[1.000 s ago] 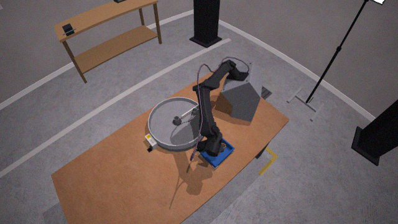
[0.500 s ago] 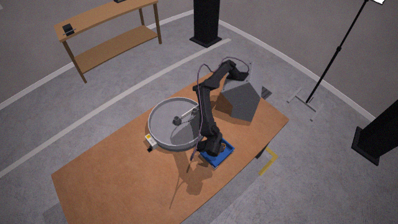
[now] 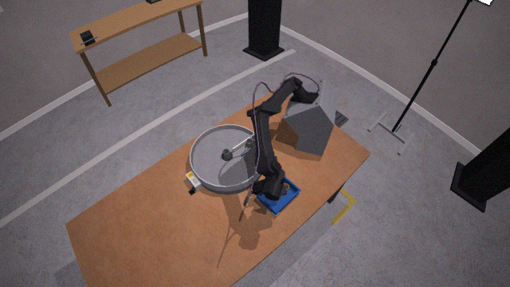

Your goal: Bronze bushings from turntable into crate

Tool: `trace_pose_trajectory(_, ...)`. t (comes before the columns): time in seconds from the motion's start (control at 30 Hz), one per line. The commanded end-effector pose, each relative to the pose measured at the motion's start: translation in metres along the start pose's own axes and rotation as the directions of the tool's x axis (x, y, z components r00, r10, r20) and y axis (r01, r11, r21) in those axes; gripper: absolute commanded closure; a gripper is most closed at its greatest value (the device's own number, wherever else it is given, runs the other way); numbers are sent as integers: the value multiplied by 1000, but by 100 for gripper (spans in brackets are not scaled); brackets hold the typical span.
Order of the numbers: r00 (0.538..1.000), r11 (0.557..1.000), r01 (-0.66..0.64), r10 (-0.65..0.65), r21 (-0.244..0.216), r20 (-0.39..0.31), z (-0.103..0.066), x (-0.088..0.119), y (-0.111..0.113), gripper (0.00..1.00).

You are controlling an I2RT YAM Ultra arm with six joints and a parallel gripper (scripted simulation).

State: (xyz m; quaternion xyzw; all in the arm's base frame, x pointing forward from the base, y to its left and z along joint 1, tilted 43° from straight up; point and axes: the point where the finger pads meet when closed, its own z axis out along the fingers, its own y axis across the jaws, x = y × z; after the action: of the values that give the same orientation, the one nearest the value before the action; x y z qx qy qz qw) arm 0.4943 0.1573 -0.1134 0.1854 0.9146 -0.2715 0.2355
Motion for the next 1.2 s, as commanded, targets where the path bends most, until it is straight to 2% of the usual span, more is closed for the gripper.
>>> trace_pose_trajectory(0.0,998,999,-6,9,-51,56,-36,-15,13,100)
trace_pose_trajectory(1.17,998,998,-10,13,-59,62,-36,-19,14,100)
